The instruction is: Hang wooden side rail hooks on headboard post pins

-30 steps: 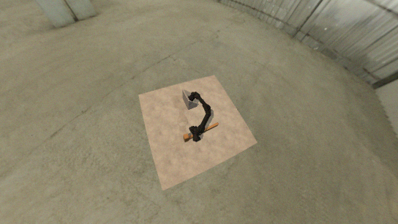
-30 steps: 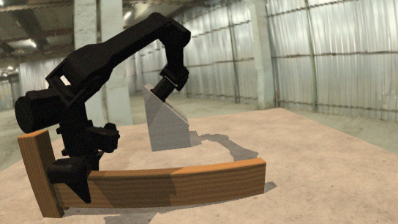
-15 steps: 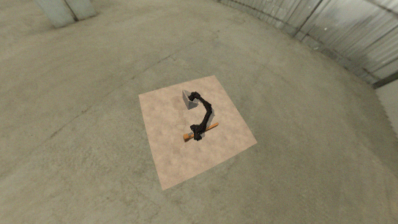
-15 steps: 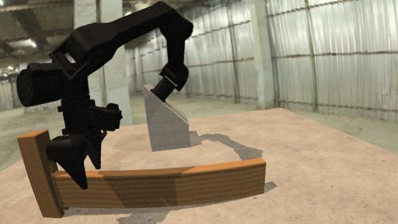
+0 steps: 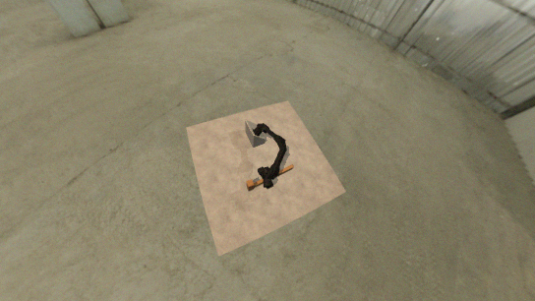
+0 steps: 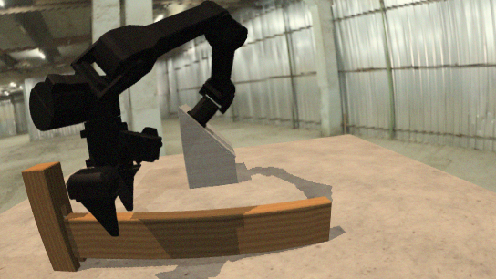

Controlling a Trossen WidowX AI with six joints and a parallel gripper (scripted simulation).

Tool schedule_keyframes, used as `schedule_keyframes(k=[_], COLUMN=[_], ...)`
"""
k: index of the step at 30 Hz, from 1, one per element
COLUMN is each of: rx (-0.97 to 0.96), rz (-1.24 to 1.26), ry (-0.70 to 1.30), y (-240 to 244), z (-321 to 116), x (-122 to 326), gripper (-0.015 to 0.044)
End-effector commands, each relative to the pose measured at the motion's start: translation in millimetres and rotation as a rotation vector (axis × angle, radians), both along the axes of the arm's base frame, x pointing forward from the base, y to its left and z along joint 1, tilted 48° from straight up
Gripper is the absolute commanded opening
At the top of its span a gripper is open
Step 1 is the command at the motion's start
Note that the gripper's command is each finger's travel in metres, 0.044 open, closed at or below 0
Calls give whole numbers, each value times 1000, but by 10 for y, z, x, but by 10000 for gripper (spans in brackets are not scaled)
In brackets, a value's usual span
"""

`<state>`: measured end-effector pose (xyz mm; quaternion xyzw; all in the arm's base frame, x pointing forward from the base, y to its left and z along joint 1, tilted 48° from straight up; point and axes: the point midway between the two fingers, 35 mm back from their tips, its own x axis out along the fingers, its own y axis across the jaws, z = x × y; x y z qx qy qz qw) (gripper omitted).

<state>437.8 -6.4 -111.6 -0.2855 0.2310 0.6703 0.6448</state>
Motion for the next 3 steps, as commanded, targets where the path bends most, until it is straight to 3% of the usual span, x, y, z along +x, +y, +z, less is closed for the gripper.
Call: schedule_keyframes(k=[1,3], rx=[0,0], rz=[1,1], ry=[-1,-1], y=[1,1], z=[3,3], x=[2,2], gripper=[440,440])
